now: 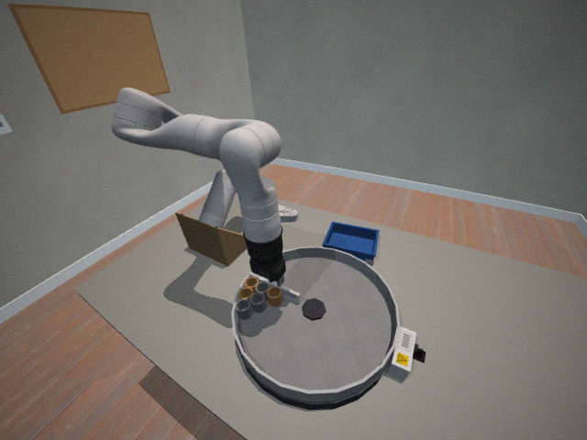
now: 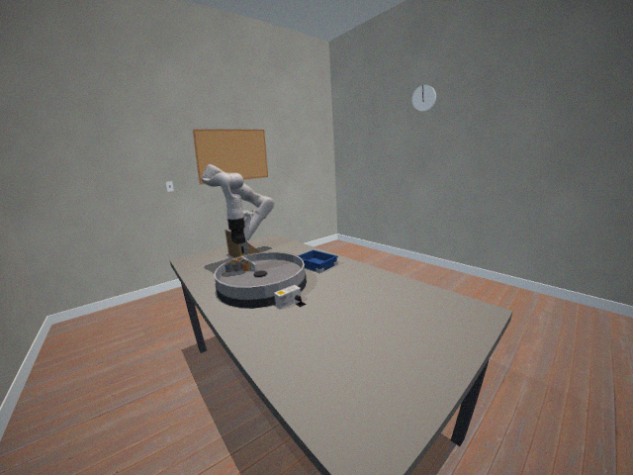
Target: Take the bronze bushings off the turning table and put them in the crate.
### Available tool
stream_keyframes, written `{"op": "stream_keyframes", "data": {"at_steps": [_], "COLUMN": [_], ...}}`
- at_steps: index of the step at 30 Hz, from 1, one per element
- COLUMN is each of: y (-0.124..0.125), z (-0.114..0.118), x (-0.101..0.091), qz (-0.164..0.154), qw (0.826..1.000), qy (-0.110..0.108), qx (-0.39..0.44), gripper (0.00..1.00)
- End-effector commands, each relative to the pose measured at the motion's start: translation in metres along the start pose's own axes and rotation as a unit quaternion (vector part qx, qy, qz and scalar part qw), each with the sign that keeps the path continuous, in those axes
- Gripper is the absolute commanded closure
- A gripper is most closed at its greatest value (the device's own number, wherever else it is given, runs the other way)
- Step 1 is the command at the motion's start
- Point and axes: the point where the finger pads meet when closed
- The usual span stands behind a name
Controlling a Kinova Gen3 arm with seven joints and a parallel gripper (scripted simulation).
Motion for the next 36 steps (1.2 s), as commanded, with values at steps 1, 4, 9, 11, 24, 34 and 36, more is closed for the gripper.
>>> {"op": "stream_keyframes", "data": {"at_steps": [1,4,9,11,24,34,36], "y": [-0.0004,-0.0004,-0.0004,-0.0004,-0.0004,-0.0004,-0.0004], "z": [0.0002,0.0002,0.0002,0.0002,0.0002,0.0002,0.0002], "x": [-0.001,-0.001,-0.001,-0.001,-0.001,-0.001,-0.001], "qz": [-0.001,-0.001,-0.001,-0.001,-0.001,-0.001,-0.001], "qw": [1.0,1.0,1.0,1.0,1.0,1.0,1.0], "qy": [-0.001,-0.001,-0.001,-0.001,-0.001,-0.001,-0.001], "qx": [0.0,0.0,0.0,0.0,0.0,0.0,0.0], "gripper": [0.52,0.52,0.52,0.52,0.55,0.55,0.55]}}
Point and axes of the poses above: the point where the finger pads meet when closed, its own x axis out along the fingers, its own z axis across the jaws, y = z × x, and after that the axes turned 15 degrees about -x, right-handed
